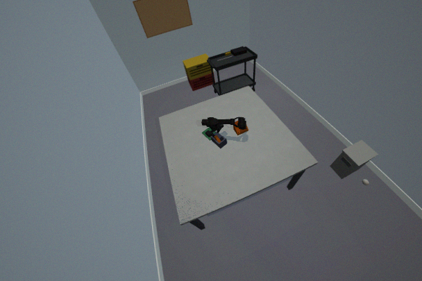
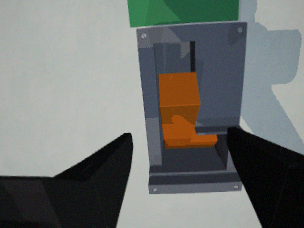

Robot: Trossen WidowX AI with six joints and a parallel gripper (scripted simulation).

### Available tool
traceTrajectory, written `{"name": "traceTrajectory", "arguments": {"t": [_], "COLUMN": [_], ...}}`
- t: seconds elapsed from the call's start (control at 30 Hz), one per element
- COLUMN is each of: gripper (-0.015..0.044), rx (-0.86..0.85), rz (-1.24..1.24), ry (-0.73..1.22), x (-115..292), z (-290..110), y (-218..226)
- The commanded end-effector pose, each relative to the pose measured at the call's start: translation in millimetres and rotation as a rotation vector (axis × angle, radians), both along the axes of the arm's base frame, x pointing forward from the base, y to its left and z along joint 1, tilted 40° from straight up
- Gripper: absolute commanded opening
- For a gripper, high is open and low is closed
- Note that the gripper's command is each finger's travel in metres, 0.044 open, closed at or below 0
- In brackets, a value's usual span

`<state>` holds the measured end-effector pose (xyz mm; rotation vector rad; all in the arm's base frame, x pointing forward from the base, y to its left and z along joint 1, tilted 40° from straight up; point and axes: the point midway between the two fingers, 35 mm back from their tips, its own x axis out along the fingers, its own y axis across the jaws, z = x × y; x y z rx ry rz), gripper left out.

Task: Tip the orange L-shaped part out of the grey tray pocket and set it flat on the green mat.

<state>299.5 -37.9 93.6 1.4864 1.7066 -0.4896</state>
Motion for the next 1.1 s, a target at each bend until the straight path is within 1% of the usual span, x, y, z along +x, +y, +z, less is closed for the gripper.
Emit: {"name": "traceTrajectory", "arguments": {"t": [0.0, 1.07], "gripper": [0.0280, 0.0280], "rx": [0.007, 0.009], "rz": [-0.002, -0.002], "ry": [0.009, 0.008], "x": [-1.9, -1.4], "z": [-10.3, -45.9], "y": [10.7, 41.0]}}
